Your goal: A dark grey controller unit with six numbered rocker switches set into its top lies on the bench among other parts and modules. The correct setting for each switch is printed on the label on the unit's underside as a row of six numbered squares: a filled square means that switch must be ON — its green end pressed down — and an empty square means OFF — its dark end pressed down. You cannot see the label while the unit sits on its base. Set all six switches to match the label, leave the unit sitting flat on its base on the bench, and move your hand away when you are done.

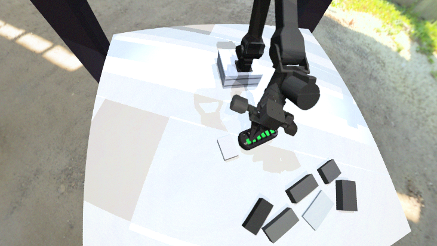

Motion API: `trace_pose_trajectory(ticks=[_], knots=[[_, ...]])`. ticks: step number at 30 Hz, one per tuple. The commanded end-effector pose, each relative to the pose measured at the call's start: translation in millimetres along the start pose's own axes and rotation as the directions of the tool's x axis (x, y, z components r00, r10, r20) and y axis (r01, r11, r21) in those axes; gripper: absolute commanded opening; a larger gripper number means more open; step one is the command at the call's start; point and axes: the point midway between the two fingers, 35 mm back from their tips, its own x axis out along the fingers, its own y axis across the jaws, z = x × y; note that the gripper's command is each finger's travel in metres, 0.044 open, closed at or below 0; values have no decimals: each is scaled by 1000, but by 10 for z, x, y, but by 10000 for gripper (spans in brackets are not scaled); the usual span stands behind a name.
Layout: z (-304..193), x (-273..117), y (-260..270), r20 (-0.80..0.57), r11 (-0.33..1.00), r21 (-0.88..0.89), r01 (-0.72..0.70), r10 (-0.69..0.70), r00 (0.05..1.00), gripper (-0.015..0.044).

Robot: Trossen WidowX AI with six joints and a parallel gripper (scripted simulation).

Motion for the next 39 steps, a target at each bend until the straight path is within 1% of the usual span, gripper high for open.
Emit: trace_pose_trajectory(ticks=[1,8,13,39], knots=[[-740,-124,260,-217,886,458,-69,186,958,0],[-1154,-246,369,-348,733,679,40,273,897,0],[-1405,-339,415,-426,619,769,156,317,847,0],[-1389,-338,432,-424,621,768,155,313,850,0]])
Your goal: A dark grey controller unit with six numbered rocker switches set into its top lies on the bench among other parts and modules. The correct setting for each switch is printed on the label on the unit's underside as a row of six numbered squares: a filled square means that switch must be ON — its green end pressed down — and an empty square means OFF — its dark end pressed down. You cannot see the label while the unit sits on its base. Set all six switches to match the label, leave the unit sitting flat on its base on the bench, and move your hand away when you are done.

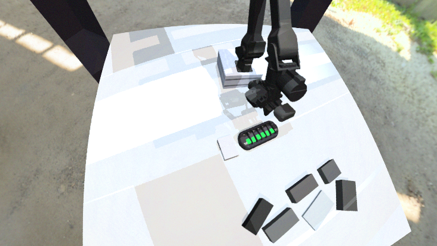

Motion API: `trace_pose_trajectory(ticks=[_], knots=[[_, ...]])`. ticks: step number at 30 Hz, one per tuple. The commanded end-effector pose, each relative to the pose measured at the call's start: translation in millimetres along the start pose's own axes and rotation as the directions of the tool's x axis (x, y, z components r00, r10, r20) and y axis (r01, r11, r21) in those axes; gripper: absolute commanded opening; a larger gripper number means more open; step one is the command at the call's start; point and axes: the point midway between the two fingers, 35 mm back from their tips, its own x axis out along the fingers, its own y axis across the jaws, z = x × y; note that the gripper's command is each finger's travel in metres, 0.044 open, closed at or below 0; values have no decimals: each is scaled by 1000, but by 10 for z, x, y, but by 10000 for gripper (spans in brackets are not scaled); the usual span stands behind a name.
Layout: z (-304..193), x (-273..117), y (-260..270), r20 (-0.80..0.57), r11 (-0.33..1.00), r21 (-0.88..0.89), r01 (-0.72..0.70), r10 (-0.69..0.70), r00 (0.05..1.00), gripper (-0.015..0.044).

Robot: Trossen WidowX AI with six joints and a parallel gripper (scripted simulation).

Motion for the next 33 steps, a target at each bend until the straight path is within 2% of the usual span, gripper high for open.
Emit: trace_pose_trajectory(ticks=[1,17,33], knots=[[14,-7,28,2,1000,-1,10,-10,1000,0],[395,-15,637,29,969,9,246,-246,969,0],[865,226,1060,16,881,9,473,-473,881,0]])
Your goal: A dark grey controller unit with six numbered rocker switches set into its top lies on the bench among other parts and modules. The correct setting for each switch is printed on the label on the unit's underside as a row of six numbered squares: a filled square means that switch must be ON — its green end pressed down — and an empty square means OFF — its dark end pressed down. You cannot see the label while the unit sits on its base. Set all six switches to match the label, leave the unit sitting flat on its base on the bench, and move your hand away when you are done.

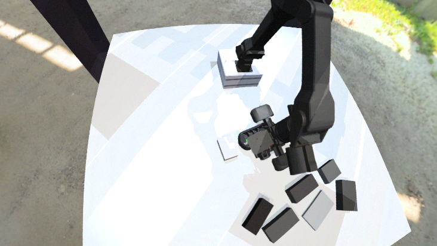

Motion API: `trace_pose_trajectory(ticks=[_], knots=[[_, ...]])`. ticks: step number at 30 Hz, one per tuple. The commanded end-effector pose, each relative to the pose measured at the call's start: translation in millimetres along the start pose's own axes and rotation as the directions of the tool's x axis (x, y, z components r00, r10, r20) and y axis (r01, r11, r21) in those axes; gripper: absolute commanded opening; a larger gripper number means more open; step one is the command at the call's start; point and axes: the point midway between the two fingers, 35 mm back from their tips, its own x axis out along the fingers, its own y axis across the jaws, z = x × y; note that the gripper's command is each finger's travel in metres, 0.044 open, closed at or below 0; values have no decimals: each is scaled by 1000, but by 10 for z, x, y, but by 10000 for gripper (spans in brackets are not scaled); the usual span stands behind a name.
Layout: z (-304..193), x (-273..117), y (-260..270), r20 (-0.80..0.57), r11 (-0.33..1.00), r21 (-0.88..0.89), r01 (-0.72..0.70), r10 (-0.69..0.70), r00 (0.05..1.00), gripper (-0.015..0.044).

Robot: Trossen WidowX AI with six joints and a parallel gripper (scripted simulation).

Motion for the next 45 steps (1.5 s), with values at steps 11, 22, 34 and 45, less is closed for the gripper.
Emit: trace_pose_trajectory(ticks=[11,22,34,45], knots=[[263,88,237,-7,989,-9,146,-146,989,0],[247,73,230,-6,991,-7,136,-137,991,0],[-90,-39,-73,12,999,3,-39,39,999,0],[-386,-6,-428,11,980,4,-201,201,979,0]])
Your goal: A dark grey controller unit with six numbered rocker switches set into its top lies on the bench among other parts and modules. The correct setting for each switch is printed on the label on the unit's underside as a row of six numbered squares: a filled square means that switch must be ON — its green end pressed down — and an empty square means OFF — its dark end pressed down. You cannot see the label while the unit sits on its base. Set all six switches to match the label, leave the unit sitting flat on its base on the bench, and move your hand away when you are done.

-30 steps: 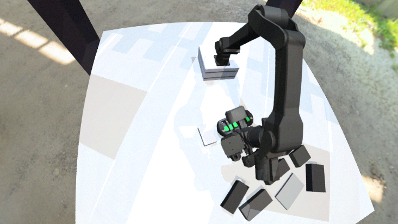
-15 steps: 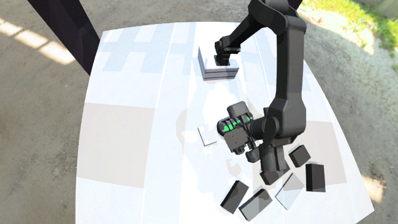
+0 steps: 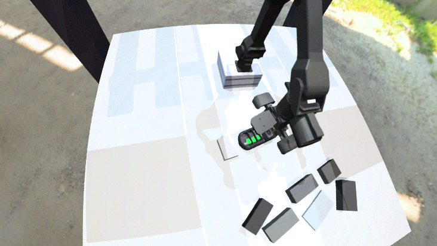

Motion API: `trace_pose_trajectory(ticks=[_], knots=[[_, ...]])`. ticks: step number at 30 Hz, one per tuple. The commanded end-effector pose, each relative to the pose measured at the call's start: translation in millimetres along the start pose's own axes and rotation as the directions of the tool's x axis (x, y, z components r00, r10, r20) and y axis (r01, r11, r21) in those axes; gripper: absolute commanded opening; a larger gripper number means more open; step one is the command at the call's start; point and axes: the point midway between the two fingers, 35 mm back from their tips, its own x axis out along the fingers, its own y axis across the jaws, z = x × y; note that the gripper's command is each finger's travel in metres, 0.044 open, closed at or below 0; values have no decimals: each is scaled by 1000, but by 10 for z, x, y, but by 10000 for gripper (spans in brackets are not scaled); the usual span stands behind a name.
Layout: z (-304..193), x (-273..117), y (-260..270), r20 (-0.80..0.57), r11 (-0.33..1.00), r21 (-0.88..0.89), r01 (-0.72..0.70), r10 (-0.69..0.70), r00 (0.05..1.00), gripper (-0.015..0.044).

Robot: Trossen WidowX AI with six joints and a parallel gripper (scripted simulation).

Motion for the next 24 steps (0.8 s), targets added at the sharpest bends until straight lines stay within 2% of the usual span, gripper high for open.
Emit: trace_pose_trajectory(ticks=[1,15,24], knots=[[-135,13,-182,-8,997,6,-71,71,997,0],[-453,183,-692,-34,962,6,-272,272,962,0],[-467,196,-716,-36,960,6,-281,281,959,0]])
